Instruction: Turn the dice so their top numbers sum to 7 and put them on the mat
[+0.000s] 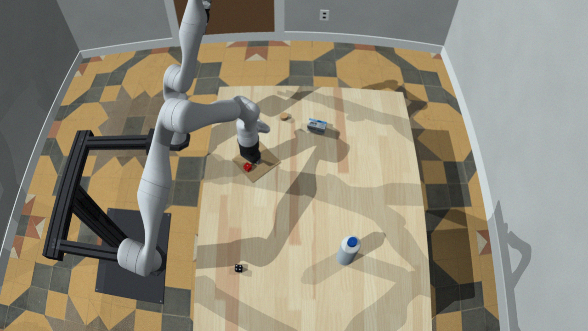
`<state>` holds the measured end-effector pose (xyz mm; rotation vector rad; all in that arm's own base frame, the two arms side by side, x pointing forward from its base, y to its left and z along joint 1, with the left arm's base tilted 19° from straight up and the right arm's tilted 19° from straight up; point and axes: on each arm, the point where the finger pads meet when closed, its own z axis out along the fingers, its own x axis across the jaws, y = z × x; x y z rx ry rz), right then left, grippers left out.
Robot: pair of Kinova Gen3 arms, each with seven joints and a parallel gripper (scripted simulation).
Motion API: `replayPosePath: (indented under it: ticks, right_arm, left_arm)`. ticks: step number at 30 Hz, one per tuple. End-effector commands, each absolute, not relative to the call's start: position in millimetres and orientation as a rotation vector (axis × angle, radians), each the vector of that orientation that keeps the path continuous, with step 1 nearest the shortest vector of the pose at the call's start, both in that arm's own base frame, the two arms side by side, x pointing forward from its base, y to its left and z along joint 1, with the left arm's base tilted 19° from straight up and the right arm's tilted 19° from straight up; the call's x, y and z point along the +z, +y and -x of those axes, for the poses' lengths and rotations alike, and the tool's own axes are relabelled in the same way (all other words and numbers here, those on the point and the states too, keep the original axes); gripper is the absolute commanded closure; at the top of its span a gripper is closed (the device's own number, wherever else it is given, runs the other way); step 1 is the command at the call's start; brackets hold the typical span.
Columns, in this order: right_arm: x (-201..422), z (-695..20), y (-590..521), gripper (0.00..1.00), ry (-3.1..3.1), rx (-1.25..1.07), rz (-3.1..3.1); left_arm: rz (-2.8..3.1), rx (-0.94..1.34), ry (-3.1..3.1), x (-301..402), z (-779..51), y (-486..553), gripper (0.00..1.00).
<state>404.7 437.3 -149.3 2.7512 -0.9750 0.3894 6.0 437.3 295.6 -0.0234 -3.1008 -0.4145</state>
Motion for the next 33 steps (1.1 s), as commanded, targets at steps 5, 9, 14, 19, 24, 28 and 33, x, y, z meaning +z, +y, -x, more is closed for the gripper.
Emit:
replayPosePath:
  ticks: [5,9,14,19,24,28,33]
  right_arm:
    - [-148.2,-404.9,438.6,0.51,-0.975,0.390,-2.754]
    - [-148.2,-404.9,438.6,0.51,-0.975,0.390,-2.754]
    - [-148.2,-404.9,438.6,0.51,-0.975,0.390,-2.754]
    - [-148.2,-404.9,438.6,0.39,-0.975,0.390,-2.754]
    - [-148.2,-404.9,438.6,0.27,-0.975,0.390,-2.754]
    - [-148.2,-404.9,438.6,0.27,-0.975,0.390,-2.754]
    - [-148.2,-404.9,438.6,0.21,-0.975,0.390,-2.754]
  left_arm:
    - [0.023,-0.417,-3.101,296.4,-5.7,437.5,0.00]
    - [0.023,-0.417,-3.101,296.4,-5.7,437.5,0.00]
    - [0.023,-0.417,-3.101,296.4,-5.7,437.5,0.00]
    - [0.023,-0.417,-3.101,296.4,-5.7,437.5,0.00]
    - [0.023,-0.417,-3.101,296.4,-5.7,437.5,0.00]
    - [0.023,-0.417,-3.101,296.4,-5.7,437.5,0.00]
    - [0.023,-0.417,-3.101,296.4,-5.7,437.5,0.00]
